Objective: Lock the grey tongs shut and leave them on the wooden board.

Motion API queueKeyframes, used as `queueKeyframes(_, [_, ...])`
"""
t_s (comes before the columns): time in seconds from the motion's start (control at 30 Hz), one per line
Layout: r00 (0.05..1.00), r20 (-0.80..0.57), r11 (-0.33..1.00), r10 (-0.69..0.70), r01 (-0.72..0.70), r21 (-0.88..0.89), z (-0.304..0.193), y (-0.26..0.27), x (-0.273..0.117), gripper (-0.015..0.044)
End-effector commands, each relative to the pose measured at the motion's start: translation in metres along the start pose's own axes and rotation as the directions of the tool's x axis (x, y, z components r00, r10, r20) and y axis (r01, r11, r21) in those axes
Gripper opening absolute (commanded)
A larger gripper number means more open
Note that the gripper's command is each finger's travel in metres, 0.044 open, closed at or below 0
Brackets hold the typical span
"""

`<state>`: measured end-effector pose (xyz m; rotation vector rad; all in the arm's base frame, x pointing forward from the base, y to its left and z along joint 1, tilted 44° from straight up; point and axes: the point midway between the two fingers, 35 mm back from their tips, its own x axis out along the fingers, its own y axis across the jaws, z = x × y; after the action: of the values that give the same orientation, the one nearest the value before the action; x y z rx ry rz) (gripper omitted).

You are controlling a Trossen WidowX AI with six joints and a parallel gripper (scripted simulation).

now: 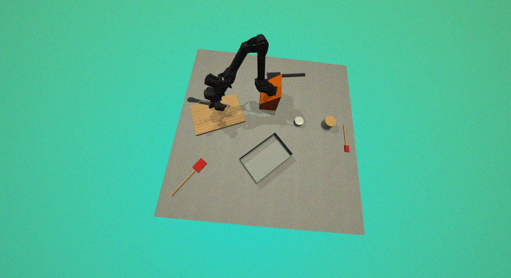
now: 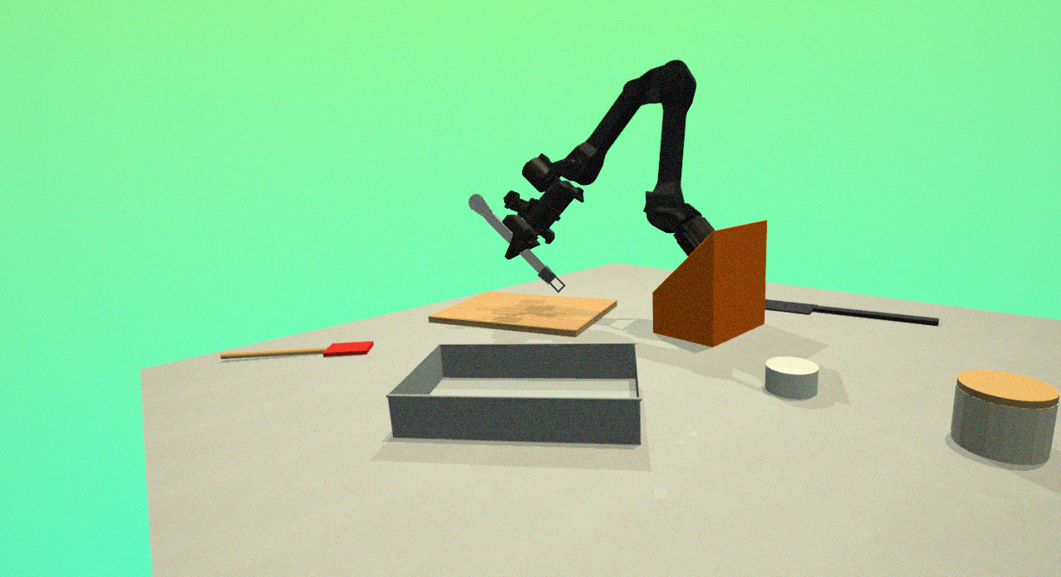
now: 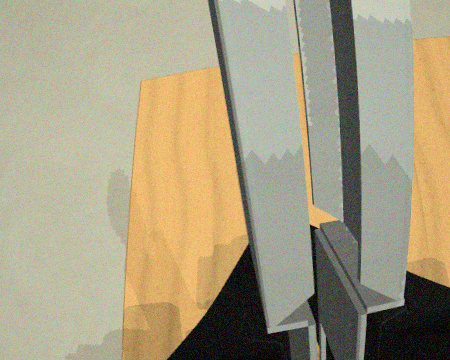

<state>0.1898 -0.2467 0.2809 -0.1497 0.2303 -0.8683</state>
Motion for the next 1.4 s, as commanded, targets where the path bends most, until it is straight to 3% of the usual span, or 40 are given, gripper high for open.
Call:
queueKeyframes(0.0, [0.997,0.076,1.000,0.004,-0.003,-0.022,0.003,-0.001,-0.006,-0.0150])
queueKeyframes(0.7, [0.903,0.429,0.979,0.039,0.051,-0.197,-0.008,0.004,-0.050,-0.0150])
queueKeyframes(1.37, [0.898,0.439,0.977,0.041,0.055,-0.204,-0.009,0.004,-0.052,-0.0150])
